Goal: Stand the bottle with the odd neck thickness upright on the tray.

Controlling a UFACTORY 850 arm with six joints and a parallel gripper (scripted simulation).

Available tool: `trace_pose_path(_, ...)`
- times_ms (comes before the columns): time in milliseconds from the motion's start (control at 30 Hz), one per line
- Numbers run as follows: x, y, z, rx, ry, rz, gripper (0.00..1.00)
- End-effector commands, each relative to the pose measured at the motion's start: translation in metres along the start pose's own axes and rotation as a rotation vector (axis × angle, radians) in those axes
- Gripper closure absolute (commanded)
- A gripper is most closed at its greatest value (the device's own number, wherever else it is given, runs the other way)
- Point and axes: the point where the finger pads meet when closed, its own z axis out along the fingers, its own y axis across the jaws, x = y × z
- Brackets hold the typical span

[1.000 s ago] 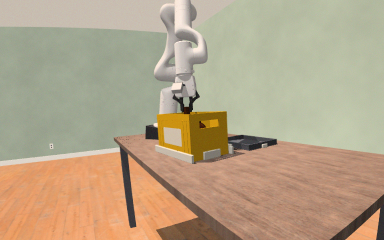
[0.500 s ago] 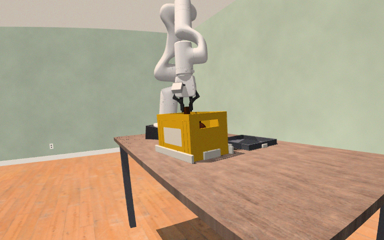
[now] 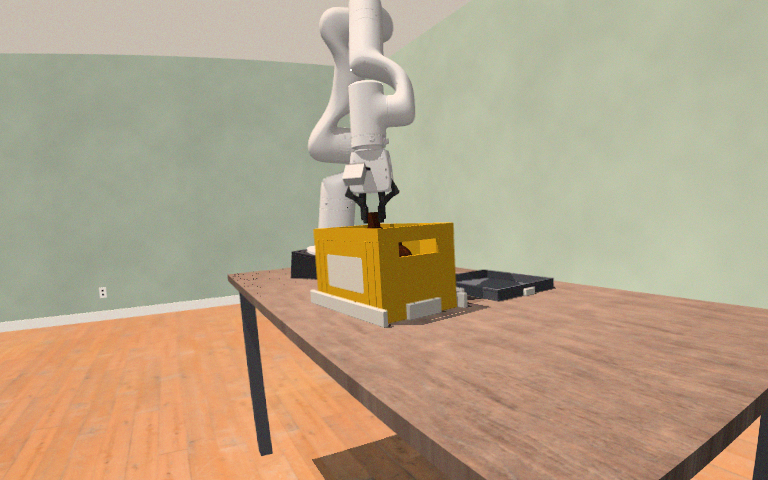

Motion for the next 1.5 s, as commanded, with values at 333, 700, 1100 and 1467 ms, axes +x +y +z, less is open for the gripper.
trace_pose_path(333, 0.001, 0.000, -0.012, 0.001, 0.002, 0.000, 1.00)
trace_pose_path(700, 0.001, 0.000, -0.022, 0.001, 0.002, 0.000, 1.00)
trace_pose_path(1100, 0.001, 0.000, -0.034, 0.001, 0.002, 0.000, 1.00)
trace_pose_path(1467, 0.001, 0.000, -0.038, 0.001, 0.002, 0.000, 1.00)
